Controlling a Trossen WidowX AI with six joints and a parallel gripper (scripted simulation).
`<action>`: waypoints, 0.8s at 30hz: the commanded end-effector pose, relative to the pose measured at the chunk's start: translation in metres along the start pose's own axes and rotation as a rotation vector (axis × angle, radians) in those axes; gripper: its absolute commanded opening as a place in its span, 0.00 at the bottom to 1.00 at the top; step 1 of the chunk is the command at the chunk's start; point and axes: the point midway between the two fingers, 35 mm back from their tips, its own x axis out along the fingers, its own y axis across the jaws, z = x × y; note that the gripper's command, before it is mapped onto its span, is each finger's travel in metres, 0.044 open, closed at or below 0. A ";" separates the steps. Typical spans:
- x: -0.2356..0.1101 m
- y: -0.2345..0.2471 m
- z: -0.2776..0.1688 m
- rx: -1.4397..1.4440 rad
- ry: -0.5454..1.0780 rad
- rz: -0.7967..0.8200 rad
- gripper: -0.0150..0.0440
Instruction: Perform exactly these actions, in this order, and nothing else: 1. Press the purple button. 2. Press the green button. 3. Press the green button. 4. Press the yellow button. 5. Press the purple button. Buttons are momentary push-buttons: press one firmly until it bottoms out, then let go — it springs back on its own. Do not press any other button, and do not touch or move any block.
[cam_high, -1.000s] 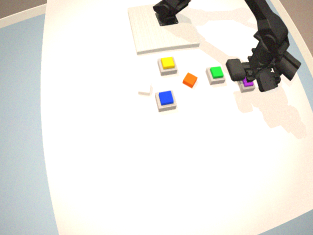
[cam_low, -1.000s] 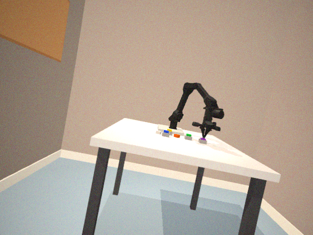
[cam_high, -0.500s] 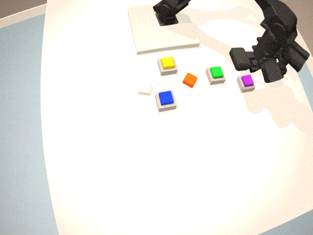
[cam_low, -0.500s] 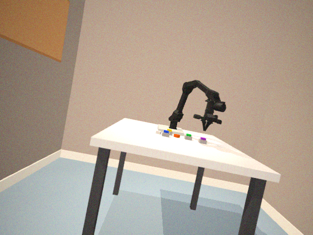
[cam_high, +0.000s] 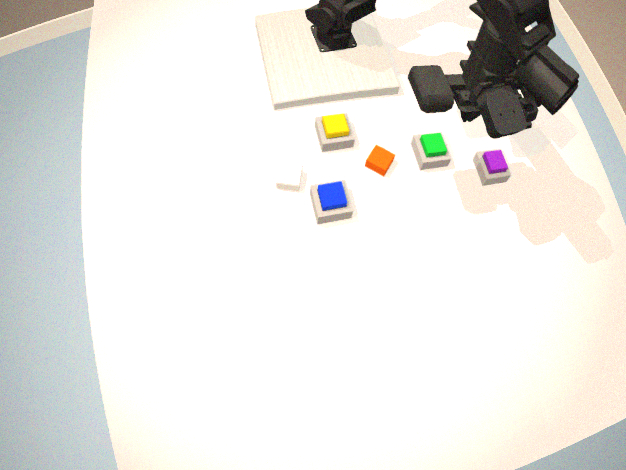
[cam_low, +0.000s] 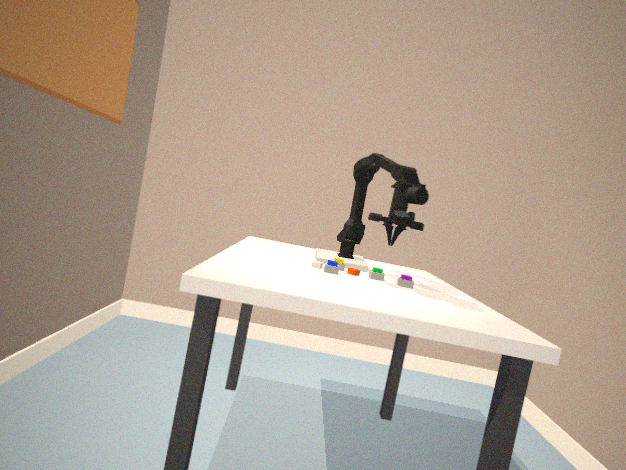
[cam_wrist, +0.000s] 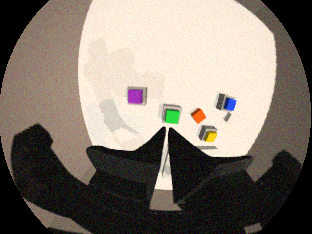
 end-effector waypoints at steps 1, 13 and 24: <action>0.003 -0.023 -0.017 -0.010 0.004 0.005 0.29; 0.063 -0.022 -0.017 -0.010 0.003 0.004 0.29; 0.072 -0.022 -0.017 -0.010 0.003 0.004 0.29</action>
